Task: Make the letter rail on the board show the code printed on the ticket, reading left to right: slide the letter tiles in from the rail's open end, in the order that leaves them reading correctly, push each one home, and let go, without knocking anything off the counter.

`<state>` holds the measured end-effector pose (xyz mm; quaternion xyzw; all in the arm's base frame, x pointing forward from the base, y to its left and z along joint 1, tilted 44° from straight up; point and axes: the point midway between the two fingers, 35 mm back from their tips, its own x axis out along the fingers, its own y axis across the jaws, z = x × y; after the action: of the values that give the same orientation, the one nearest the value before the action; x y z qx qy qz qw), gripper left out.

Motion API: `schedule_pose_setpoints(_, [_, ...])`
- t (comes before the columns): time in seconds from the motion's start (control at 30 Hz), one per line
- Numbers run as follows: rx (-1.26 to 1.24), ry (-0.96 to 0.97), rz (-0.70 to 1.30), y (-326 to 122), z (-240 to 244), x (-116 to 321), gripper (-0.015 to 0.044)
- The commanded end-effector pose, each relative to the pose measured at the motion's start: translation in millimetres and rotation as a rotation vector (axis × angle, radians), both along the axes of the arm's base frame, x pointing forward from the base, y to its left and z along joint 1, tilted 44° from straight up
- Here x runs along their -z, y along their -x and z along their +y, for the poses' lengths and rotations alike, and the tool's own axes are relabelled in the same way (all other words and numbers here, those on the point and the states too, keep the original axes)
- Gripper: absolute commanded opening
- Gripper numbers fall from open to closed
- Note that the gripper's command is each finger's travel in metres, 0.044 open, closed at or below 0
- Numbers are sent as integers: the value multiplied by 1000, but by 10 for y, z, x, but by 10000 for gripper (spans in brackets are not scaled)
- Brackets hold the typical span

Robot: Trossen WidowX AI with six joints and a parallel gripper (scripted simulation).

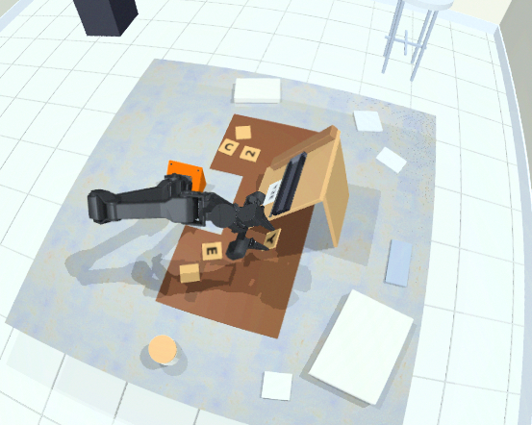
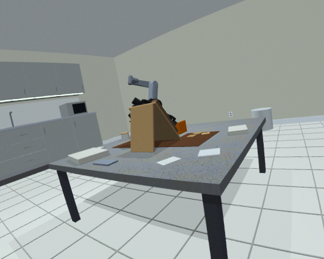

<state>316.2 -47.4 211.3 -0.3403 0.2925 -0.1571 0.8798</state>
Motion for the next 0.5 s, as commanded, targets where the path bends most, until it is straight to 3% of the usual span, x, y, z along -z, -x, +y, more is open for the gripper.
schedule_pose_setpoints(0.0, [6, -3, -2, 2, 10, 22, 0])
schedule_pose_setpoints(0.47, [6, -3, -2, -1, 58, 74, 0])
